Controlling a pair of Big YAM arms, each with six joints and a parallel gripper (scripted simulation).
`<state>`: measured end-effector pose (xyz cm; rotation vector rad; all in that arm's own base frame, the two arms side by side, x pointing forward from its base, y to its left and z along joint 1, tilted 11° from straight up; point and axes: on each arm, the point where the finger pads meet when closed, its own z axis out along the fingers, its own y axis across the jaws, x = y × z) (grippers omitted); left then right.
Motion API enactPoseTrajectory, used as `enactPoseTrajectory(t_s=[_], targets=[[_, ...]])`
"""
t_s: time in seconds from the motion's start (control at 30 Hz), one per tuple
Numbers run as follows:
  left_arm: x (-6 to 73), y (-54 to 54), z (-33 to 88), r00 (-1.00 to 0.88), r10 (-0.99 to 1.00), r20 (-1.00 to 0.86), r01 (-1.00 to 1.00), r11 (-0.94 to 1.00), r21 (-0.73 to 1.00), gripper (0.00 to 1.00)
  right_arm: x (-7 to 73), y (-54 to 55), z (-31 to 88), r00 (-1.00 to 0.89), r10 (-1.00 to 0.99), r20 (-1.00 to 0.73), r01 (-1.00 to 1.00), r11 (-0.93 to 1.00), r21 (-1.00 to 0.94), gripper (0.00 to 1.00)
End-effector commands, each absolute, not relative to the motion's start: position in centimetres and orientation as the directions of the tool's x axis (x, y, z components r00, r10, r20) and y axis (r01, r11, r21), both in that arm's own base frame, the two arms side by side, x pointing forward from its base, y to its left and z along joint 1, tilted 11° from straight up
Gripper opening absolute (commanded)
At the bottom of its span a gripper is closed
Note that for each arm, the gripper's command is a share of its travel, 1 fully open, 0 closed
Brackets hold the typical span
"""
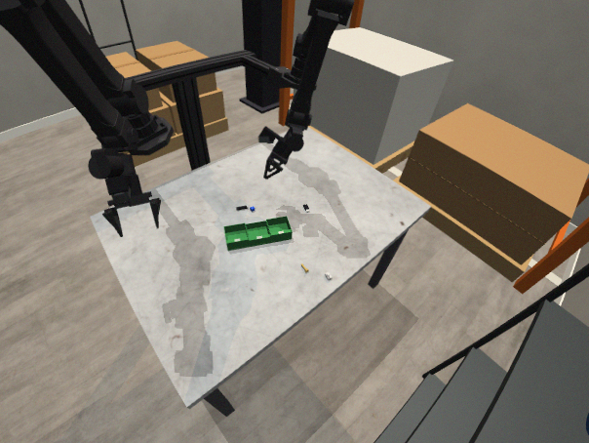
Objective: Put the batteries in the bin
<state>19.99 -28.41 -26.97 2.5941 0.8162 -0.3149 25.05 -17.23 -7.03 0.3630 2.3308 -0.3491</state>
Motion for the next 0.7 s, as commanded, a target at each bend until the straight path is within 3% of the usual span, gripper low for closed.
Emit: enactPoseTrajectory(t_s=[0.0, 0.67], targets=[[20.1, -28.6, -26.8, 0.806, 0.495, -0.326, 0.586, -0.748, 0.312, 1.00, 24.6, -17.7, -6.4, -0.679, 0.159, -0.717, 0.373, 0.916, -0.149, 1.00], [20.1, -28.6, -26.8, 0.806, 0.495, -0.326, 0.586, -0.748, 0.312, 1.00, 22.1, -20.7, -6.4, -0.653, 0.245, -0.717, 0.487, 0.861, -0.149, 1.00]])
